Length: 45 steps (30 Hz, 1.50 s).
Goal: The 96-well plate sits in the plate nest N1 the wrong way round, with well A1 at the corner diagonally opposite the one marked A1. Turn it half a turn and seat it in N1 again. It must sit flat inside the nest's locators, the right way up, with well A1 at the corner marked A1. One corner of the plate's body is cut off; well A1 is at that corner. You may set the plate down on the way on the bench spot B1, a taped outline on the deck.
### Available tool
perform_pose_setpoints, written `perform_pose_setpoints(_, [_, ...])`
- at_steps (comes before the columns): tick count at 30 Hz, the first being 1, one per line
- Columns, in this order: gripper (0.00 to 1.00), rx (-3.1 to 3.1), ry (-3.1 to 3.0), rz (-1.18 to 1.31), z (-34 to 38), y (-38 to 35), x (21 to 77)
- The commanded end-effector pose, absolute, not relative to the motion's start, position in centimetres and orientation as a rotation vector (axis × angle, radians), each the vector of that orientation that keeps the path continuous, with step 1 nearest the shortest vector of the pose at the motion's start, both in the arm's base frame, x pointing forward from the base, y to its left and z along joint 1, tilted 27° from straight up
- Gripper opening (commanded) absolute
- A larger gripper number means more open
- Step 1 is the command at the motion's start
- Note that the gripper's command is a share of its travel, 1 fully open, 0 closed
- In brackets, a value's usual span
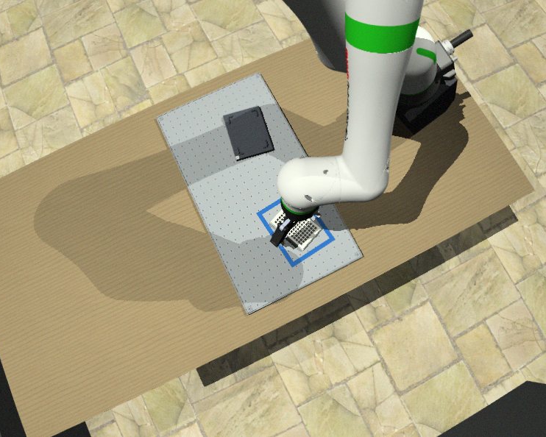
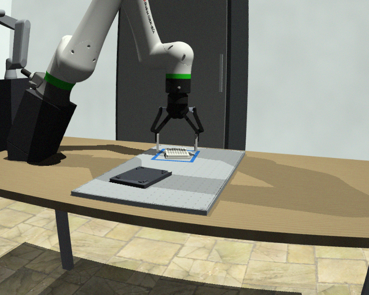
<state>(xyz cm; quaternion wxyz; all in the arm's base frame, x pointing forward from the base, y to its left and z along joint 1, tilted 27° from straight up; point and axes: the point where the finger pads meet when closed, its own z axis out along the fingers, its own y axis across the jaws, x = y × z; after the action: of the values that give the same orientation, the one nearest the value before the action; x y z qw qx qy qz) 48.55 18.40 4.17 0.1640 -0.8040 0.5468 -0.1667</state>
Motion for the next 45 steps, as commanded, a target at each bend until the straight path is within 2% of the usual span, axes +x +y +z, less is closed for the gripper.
perform_pose_setpoints(1, [1.00, -2.292, 1.559, -0.475, 4.2, 18.4, 48.6])
perform_pose_setpoints(13, [1.00, -2.292, 1.559, -0.475, 4.2, 18.4, 48.6])
perform_pose_setpoints(45, [1.00, -2.292, 1.559, -0.475, 9.7, 17.9, 45.8])
